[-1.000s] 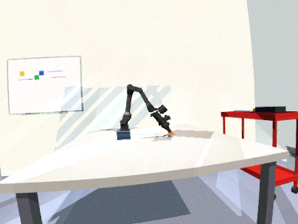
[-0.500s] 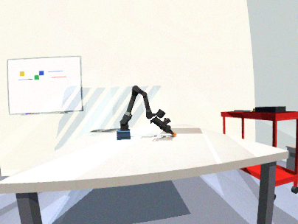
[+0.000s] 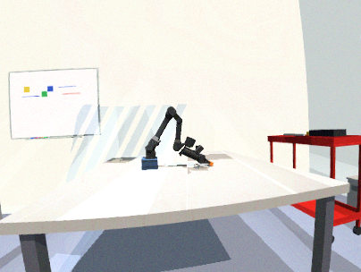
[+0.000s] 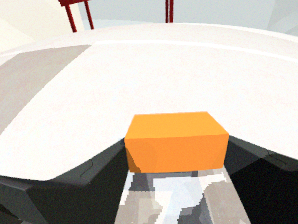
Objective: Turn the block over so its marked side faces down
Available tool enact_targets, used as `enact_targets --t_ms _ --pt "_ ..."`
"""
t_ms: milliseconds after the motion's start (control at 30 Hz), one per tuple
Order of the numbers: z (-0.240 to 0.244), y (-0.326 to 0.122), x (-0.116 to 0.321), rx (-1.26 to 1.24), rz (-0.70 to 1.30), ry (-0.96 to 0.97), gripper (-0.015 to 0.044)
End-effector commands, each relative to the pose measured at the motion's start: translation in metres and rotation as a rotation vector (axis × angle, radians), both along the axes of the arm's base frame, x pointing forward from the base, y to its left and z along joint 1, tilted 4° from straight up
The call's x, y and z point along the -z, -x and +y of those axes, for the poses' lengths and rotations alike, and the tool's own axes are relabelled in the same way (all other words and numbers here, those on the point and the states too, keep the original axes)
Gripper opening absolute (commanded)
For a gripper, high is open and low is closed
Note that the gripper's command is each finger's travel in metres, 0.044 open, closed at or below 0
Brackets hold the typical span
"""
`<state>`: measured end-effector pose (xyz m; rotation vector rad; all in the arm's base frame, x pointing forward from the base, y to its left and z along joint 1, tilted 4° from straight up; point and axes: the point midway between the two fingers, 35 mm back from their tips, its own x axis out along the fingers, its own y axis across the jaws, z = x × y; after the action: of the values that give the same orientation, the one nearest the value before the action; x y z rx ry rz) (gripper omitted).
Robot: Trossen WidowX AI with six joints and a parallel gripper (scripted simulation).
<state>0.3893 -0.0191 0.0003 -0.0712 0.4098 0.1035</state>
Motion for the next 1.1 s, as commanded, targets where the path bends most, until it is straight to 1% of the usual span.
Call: enact_targets --t_ms 0,267,867,1067 --pt "0.001 0.011 0.009 -0.004 -0.01 -0.008 0.0" --pt "0.002 0.023 0.005 -0.013 -0.106 -0.008 0.0" --pt "0.003 0.023 0.001 -0.012 -0.115 -0.008 0.0" --pt "0.003 0.023 0.001 -0.012 -0.115 -0.008 0.0158"
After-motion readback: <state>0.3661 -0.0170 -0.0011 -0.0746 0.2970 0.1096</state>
